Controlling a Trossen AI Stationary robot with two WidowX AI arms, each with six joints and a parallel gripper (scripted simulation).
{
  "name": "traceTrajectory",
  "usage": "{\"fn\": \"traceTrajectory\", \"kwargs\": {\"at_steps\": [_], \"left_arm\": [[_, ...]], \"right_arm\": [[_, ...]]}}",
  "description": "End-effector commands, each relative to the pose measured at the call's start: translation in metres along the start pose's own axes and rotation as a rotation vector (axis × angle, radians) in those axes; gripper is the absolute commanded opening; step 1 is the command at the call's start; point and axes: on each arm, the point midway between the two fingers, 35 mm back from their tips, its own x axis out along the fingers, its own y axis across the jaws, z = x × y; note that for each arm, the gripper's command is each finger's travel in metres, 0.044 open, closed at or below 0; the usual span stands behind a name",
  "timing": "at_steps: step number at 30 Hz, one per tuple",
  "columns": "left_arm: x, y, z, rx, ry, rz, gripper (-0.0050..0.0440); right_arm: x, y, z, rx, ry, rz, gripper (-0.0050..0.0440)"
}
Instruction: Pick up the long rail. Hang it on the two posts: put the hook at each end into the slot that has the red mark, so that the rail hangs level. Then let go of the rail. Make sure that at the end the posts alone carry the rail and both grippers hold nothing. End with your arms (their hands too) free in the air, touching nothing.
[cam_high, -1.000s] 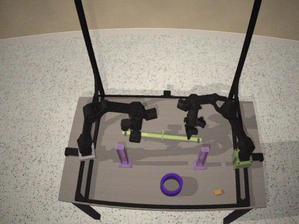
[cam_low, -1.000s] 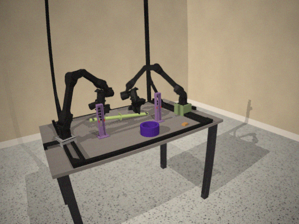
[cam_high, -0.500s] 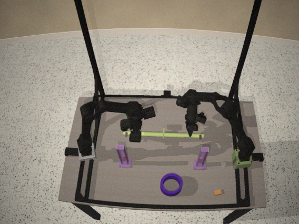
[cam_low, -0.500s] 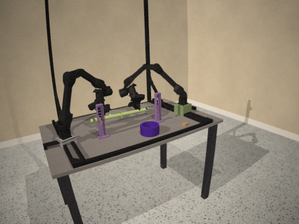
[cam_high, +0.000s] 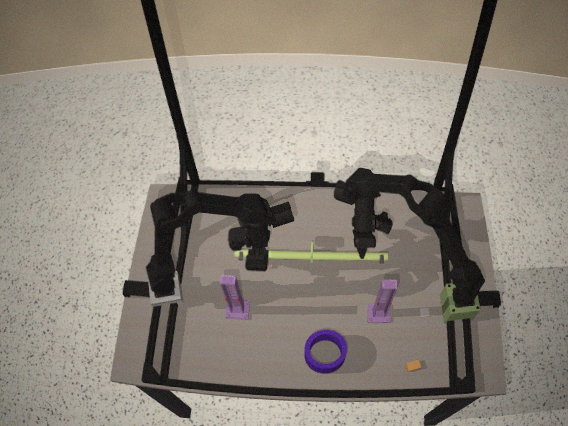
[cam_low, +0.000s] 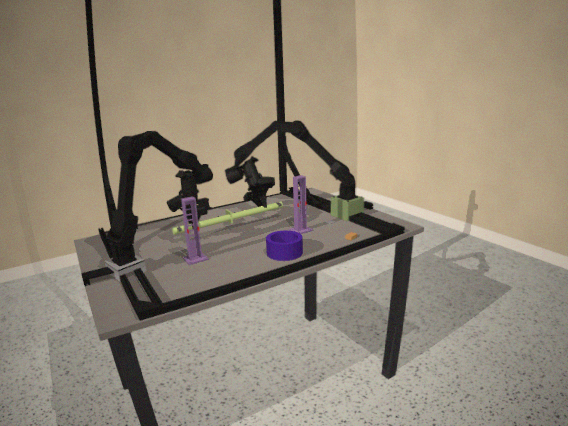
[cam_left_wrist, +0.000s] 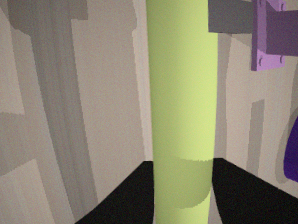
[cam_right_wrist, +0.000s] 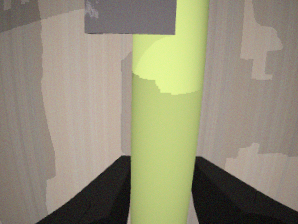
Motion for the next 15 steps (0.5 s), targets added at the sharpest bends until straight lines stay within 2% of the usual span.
{"fn": "traceTrajectory", "kwargs": {"at_steps": [1, 10, 15], "left_arm": [[-0.001, 0.0, -0.002, 0.007, -0.015, 0.0, 0.0], [0.002, 0.001, -0.004, 0.043, -0.066, -0.003, 0.0], [0.003, 0.001, -0.004, 0.045, -0.07, -0.003, 0.0]], "right_arm": [[0.006, 0.0, 0.002, -0.001, 0.02, 0.0, 0.0], [0.027, 0.001, 0.002, 0.001, 0.079, 0.002, 0.0], [0.029, 0.001, 0.003, 0.001, 0.084, 0.003, 0.0]]}}
